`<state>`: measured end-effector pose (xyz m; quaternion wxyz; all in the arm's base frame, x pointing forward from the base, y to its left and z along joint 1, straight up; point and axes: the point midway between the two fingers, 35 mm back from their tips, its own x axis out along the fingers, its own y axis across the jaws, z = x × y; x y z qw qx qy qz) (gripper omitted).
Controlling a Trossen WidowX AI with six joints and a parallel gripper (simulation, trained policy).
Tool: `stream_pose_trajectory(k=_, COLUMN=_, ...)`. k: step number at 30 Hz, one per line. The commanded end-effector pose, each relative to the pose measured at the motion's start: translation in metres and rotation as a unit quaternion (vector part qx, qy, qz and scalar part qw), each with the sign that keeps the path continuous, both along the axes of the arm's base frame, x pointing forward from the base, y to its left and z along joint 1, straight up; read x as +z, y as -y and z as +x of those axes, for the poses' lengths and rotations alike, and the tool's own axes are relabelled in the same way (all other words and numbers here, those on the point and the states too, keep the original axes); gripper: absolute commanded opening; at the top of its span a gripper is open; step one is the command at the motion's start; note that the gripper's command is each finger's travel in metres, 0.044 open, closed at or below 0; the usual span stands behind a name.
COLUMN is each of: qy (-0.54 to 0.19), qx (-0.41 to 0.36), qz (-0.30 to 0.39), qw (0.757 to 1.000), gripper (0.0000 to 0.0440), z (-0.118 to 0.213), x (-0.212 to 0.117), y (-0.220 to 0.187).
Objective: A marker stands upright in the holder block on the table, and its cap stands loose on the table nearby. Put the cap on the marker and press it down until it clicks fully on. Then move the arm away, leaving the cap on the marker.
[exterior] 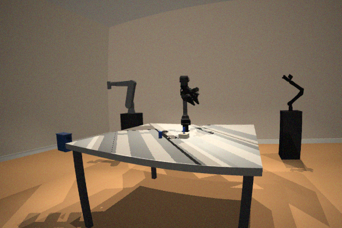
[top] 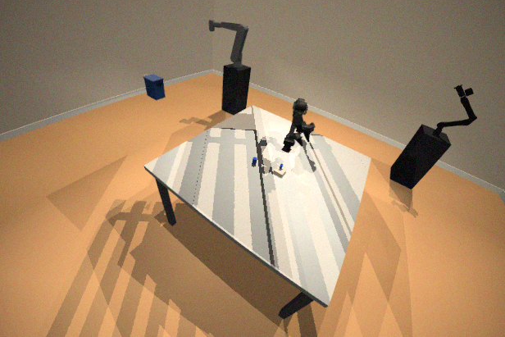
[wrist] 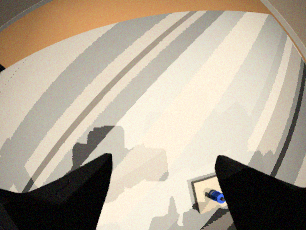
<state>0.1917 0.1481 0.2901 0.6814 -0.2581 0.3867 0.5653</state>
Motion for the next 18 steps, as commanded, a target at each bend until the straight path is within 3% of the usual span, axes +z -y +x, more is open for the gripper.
stream_pose_trajectory(k=1, qy=-0.001, qx=-0.010, qz=-0.006, qw=1.000, gripper=0.0325, z=0.012, x=-0.002, y=0.009)
stream_pose_trajectory(k=18, qy=-0.004, qx=-0.053, qz=-0.031, qw=0.998, gripper=0.0324, z=0.055, x=-0.015, y=0.049)
